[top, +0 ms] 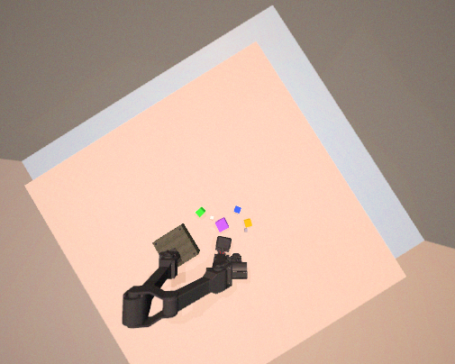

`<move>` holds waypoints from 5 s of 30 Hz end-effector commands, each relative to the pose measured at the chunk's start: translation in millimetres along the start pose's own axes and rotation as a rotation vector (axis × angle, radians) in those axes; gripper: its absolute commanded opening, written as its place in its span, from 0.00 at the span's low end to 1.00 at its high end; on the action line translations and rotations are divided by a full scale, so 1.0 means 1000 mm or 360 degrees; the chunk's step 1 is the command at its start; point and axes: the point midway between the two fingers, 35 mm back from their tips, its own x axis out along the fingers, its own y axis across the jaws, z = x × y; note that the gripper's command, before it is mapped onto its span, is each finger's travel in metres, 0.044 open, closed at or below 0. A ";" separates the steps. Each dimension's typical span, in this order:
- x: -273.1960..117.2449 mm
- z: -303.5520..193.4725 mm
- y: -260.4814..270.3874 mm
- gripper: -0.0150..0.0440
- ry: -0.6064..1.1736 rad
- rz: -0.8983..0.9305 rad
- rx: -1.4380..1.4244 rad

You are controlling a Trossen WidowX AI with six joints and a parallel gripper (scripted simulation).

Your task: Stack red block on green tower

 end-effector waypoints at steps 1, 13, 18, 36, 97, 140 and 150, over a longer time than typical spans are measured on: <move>0.000 0.000 0.000 0.47 -0.0001 -0.0004 0.0008; -0.012 0.001 0.000 0.25 -0.0001 -0.0004 0.0008; -0.037 0.001 0.000 0.25 -0.0001 -0.0004 0.0008; -0.119 0.000 0.000 0.25 -0.0002 -0.0004 0.0008; -0.121 -0.110 0.163 0.25 0.0015 0.0022 0.0008; -0.060 -0.127 0.173 0.25 0.0020 0.0026 0.0008; -0.059 -0.127 0.173 0.25 0.0020 0.0025 0.0008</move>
